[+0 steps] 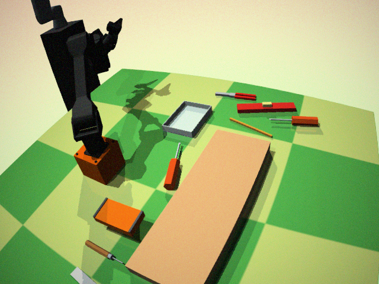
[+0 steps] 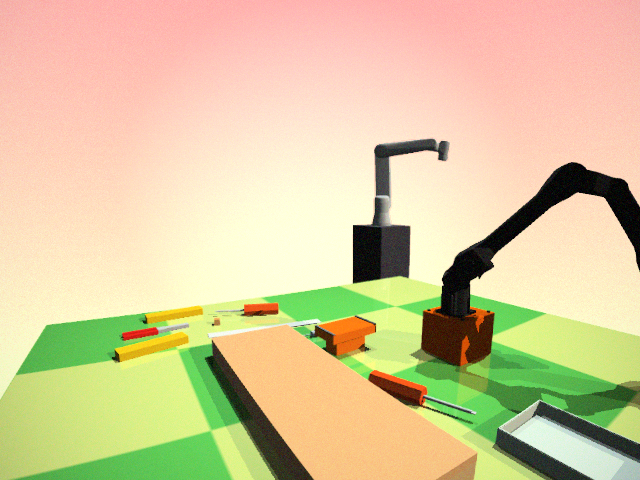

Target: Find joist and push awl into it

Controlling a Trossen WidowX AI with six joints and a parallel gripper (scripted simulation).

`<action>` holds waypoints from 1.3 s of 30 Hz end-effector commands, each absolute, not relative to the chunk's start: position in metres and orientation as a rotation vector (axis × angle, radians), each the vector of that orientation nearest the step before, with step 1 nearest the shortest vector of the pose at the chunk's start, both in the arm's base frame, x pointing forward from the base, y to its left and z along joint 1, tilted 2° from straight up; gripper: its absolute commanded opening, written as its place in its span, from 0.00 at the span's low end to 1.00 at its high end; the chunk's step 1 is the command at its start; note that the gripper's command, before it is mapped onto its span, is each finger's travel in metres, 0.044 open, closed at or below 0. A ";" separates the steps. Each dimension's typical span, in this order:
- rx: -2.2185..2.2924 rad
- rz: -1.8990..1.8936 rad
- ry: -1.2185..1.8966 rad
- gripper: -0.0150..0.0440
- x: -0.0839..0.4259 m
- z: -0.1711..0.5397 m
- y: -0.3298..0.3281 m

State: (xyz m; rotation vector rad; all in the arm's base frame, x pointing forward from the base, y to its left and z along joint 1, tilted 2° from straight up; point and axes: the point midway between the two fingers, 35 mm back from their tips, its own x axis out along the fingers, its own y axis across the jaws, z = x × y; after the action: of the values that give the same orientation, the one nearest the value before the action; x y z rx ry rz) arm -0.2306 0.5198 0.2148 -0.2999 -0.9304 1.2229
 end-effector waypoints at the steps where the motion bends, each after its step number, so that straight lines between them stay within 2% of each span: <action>1: -0.305 1.220 -0.929 0.98 -0.228 0.215 0.521; 2: -0.321 1.213 -0.924 1.00 -0.220 0.214 0.525; 11: -0.560 1.096 -0.810 1.00 -0.086 0.202 0.571; 19: -0.759 0.991 -0.663 1.00 0.043 0.185 0.577; 23: -0.832 0.961 -0.596 1.00 0.102 0.180 0.566; 28: -0.892 0.927 -0.520 1.00 0.153 0.174 0.550; 39: -1.038 0.769 -0.207 1.00 0.305 0.151 0.460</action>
State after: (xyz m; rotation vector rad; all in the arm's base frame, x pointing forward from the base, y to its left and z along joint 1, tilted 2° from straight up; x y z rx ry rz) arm 0.2616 0.4970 0.1620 -0.9988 -0.3205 0.8131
